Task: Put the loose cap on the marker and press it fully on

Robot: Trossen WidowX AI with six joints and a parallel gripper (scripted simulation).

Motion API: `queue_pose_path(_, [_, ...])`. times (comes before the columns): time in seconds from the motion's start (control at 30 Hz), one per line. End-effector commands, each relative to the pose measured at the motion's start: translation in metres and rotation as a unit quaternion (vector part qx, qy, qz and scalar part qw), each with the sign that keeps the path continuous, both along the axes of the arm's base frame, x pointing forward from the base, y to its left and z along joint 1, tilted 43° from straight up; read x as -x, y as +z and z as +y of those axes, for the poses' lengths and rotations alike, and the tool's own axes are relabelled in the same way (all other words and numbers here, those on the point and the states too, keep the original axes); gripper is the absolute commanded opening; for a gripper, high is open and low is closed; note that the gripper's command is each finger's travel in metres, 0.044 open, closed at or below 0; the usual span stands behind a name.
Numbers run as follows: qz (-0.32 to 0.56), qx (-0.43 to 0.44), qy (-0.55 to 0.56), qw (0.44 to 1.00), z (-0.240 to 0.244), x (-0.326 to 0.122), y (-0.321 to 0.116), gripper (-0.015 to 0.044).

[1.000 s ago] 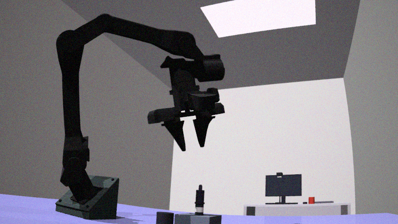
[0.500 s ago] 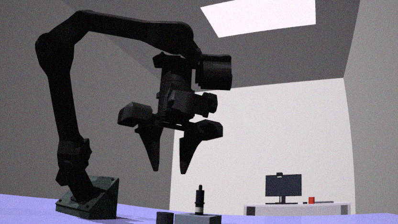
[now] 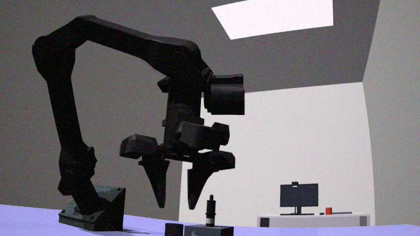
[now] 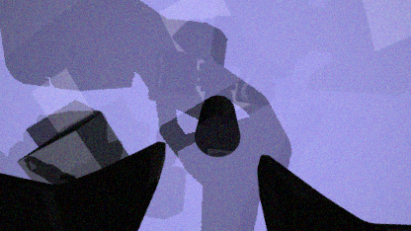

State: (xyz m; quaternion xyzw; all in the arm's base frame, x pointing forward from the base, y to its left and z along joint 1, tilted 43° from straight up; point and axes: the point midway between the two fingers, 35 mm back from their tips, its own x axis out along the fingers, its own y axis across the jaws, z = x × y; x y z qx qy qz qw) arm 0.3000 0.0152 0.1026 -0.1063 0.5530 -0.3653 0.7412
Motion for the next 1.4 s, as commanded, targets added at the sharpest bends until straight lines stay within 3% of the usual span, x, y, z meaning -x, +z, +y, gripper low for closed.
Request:
queue_pose_path(0.0, [0.005,0.004,0.000,1.000,-0.007,0.001,-0.006,0.0245])
queue_pose_path(1.23, [0.004,0.005,0.000,1.000,-0.042,-0.005,-0.044,0.0245])
queue_pose_path(1.37, [0.004,0.005,0.000,1.000,-0.042,-0.006,-0.043,0.0140])
